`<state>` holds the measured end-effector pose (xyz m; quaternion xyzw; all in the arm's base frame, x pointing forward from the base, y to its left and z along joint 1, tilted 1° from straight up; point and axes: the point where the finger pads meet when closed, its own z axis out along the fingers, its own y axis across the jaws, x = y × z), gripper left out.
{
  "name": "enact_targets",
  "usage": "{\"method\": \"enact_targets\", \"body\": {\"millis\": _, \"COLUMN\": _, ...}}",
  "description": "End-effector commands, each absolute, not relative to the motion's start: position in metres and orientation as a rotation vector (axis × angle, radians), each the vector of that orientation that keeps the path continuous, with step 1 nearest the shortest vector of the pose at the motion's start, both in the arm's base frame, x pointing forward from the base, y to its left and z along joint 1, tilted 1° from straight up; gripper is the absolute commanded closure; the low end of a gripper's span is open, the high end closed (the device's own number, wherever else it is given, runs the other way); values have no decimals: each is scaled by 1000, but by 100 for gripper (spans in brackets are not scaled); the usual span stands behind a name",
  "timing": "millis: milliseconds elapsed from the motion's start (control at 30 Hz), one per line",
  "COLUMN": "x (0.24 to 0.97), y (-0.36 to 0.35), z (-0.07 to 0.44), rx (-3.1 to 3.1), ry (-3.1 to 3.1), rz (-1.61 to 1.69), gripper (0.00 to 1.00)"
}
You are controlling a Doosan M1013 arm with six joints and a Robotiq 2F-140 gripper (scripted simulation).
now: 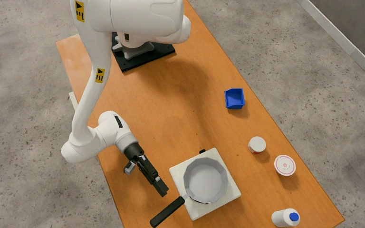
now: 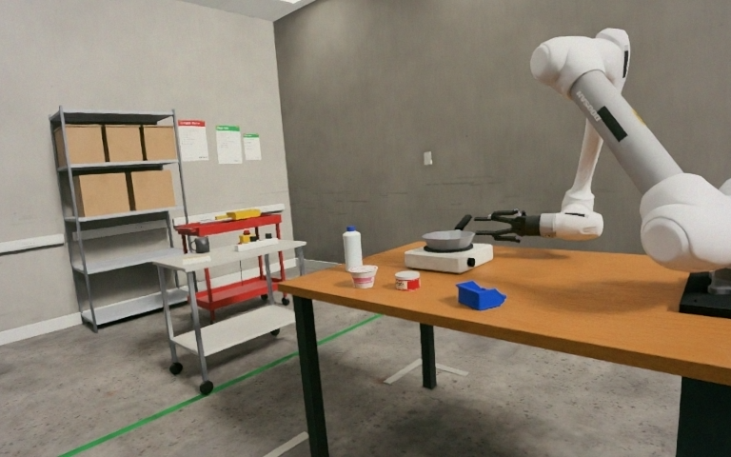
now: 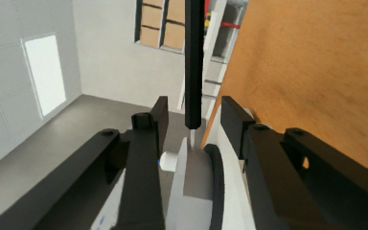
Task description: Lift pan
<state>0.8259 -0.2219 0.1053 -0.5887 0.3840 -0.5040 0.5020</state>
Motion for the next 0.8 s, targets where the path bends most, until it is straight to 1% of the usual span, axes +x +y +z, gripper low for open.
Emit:
{"method": "enact_targets", "body": {"millis": 0, "x": 831, "y": -225, "z": 105, "rx": -1419, "ry": 938, "rz": -1219, "gripper": 59}}
{"method": "enact_targets", "body": {"millis": 767, "x": 858, "y": -218, "z": 105, "rx": -1419, "ry": 938, "rz": -1217, "gripper": 59}}
